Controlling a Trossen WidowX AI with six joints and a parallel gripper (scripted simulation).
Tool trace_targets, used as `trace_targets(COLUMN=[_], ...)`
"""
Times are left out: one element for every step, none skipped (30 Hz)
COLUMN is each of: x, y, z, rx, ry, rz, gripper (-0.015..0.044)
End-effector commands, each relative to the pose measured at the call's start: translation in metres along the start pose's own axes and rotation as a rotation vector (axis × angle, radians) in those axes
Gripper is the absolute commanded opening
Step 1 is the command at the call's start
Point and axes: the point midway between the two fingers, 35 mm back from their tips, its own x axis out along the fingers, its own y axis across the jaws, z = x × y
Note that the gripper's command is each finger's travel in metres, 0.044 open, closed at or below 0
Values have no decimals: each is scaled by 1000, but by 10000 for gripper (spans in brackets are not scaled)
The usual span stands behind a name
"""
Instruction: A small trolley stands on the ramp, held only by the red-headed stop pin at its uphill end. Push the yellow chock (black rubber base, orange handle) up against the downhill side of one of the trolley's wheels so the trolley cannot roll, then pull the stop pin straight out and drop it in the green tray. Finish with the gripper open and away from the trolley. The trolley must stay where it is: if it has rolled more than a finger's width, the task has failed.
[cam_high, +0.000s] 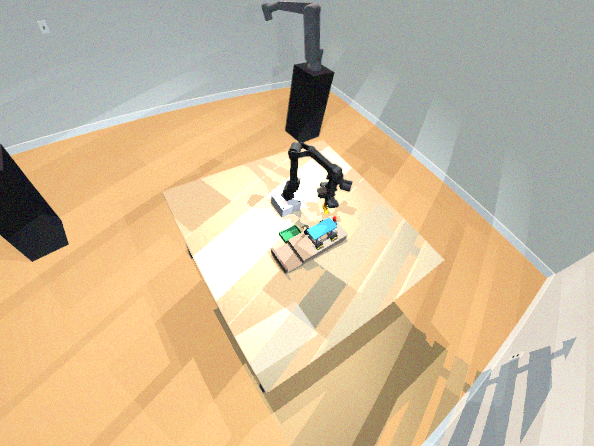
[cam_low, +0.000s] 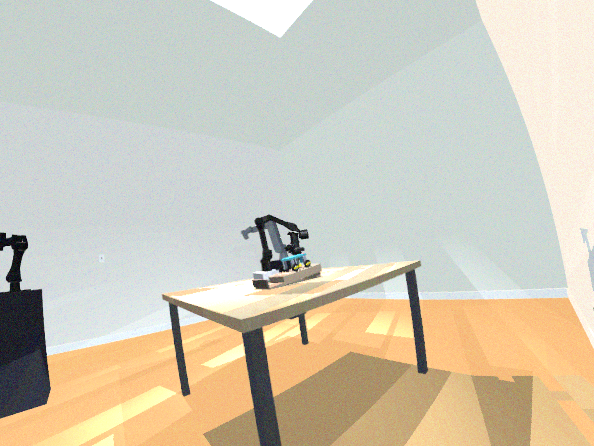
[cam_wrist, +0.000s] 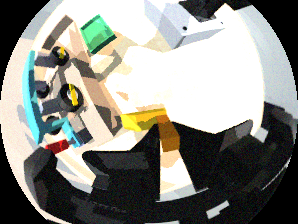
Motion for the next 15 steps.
trace_targets(x=[-15,-18,-21,-24,-27,-30,-33,-36,-39,-42,-45,-48,-51,-54,-58], y=[1,1,1,1,1,1,1,1,2,2,2,2,2,3,3], z=[-1,-1,-1,-1,-1,-1,-1,-1,-1,-1,-1,-1,-2,-2,-2], rx=[7,7,7,7,7,7,7,7,7,7,7,7,7,7,7], ry=[7,7,7,7,7,7,7,7,7,7,7,7,7,7,7], rz=[8,8,8,8,8,8,8,8,8,8,8,8,8,8,8], gripper=[0,0,0,0,0,0,0,0,0,0,0,0,0,0,0])
